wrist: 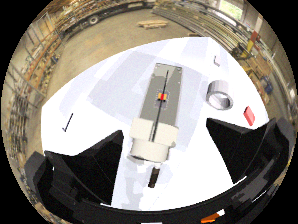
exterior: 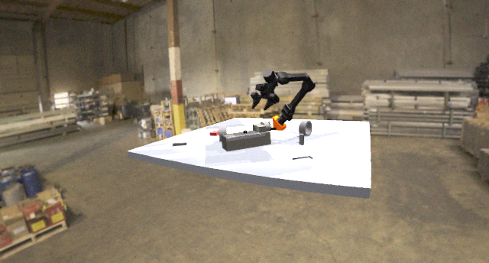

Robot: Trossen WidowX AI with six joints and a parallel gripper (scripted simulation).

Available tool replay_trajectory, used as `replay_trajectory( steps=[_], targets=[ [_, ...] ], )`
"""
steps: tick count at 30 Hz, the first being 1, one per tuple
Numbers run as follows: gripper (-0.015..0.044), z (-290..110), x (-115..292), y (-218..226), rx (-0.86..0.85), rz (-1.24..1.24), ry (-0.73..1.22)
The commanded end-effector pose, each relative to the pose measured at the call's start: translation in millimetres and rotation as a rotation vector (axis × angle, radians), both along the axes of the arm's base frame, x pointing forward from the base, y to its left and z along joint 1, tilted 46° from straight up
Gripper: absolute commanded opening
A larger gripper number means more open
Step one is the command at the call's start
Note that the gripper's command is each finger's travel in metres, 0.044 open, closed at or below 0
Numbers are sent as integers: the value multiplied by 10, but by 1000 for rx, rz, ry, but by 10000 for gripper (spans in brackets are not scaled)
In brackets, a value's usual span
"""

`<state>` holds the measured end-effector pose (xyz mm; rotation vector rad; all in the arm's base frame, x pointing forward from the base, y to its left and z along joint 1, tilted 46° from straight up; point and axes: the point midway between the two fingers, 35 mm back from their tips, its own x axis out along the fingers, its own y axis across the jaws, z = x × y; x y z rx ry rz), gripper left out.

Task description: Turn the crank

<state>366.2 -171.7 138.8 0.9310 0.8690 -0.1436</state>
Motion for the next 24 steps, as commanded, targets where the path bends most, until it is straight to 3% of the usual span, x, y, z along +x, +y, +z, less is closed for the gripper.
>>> replay_trajectory(
  steps=[1, 11, 24],
  targets=[
    [440, 85, -137, 146, 19, -83, 69],
    [440, 310, -502, 441, 37, -294, 185],
    [440, 106, -437, 641, 37, -294, 187]
  ],
)
